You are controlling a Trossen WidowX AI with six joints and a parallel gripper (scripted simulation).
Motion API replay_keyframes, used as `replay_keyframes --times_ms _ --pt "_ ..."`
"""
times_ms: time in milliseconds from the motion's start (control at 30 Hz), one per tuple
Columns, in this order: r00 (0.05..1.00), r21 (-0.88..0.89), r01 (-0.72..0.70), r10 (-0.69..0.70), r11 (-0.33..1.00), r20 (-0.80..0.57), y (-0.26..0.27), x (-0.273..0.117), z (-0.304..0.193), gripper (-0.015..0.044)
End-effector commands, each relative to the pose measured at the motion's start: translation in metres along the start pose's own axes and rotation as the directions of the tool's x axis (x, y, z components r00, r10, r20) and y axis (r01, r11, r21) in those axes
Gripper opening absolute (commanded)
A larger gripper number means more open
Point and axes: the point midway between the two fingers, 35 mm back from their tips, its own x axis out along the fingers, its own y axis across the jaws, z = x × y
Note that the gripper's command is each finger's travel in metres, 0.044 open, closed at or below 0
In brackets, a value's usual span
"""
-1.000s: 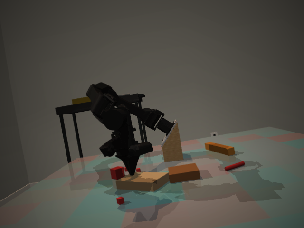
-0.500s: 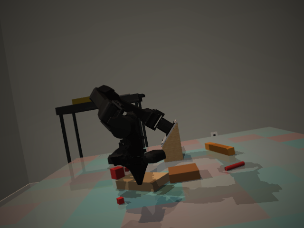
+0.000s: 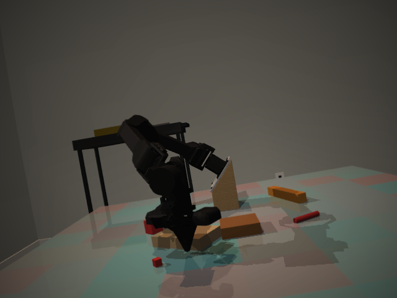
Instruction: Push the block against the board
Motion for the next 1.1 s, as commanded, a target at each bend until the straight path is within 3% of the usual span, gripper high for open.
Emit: replay_keyframes --times_ms 0,1067 --pt "1.0 -0.003 0.001 -0.001 1.0 -0.003 0.0 0.001 -0.004 0.0" --pt "1.0 -0.004 0.001 -0.001 1.0 -0.004 0.001 0.001 -0.032 0.0"
